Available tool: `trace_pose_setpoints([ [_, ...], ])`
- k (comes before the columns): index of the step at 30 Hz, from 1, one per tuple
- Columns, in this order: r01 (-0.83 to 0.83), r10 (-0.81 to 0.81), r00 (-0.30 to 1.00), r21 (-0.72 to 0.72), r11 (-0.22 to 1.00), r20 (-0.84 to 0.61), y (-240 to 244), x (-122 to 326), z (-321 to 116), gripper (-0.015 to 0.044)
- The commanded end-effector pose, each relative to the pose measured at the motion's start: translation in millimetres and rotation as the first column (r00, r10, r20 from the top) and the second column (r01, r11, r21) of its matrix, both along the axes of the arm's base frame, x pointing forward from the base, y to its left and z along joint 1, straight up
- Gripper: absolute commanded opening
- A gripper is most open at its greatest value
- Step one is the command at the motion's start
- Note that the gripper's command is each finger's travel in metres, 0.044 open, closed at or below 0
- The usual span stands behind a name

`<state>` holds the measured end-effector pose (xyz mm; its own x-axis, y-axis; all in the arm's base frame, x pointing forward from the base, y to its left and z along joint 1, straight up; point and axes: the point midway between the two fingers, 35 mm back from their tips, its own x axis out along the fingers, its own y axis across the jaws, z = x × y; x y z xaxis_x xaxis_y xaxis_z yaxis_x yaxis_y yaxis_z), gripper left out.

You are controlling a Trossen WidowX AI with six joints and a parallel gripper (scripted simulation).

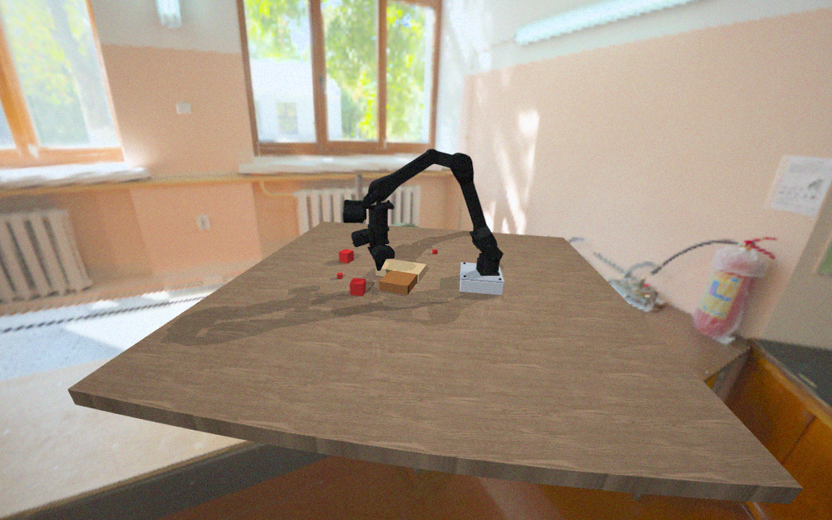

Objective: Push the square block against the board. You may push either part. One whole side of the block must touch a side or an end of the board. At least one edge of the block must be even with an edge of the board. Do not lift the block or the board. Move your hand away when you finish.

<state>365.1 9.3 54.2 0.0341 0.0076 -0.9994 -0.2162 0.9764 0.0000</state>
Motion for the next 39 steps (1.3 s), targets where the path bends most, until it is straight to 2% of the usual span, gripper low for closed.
trace_pose_setpoints([
  [1, 0.138, -0.138, 0.990, 0.002, 0.990, -0.001, -14, 2, 1, 0.0000],
  [9, 0.378, -0.378, 0.926, 0.005, 0.926, -0.006, -39, 3, 2, 0.0000],
  [14, 0.383, -0.383, 0.924, 0.006, 0.924, -0.006, -39, 3, -1, 0.0000],
  [19, 0.383, -0.383, 0.924, 0.006, 0.924, -0.006, -39, 5, -53, 0.0000],
  [39, 0.383, -0.383, 0.924, 0.006, 0.924, -0.007, -37, -6, -54, 0.0000],
])
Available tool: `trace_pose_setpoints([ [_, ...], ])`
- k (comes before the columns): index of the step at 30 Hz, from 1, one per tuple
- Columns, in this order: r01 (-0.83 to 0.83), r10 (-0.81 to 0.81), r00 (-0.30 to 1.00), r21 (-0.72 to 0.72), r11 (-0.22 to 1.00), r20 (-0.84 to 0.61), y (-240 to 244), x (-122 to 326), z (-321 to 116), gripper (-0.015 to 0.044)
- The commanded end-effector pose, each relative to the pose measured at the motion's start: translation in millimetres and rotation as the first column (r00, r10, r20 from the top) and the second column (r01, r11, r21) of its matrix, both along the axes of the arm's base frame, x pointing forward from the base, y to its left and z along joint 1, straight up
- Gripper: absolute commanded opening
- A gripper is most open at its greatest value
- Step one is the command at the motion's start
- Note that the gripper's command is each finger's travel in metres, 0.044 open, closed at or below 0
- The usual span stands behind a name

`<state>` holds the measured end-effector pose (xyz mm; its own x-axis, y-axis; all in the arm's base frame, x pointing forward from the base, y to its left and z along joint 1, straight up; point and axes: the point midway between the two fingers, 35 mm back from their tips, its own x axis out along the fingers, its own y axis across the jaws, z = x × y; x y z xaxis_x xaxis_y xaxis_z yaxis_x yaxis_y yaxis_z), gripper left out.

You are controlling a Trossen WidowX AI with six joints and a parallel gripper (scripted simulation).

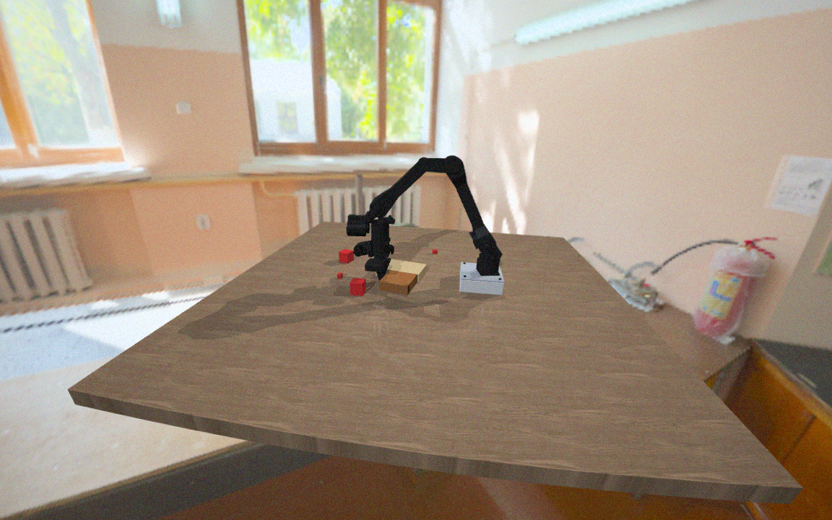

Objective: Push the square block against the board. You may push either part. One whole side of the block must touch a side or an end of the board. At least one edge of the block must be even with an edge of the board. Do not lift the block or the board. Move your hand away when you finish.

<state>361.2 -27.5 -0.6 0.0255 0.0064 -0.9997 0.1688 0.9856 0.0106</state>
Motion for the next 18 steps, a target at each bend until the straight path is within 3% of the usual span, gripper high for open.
trace_pose_setpoints([
  [1, 0.005, -0.005, 1.000, -0.005, 1.000, 0.005, 0.1, -2.6, 1.2, 0.0000],
  [18, 0.005, -0.005, 1.000, -0.005, 1.000, 0.005, 0.4, -3.2, 1.4, 0.0000],
])
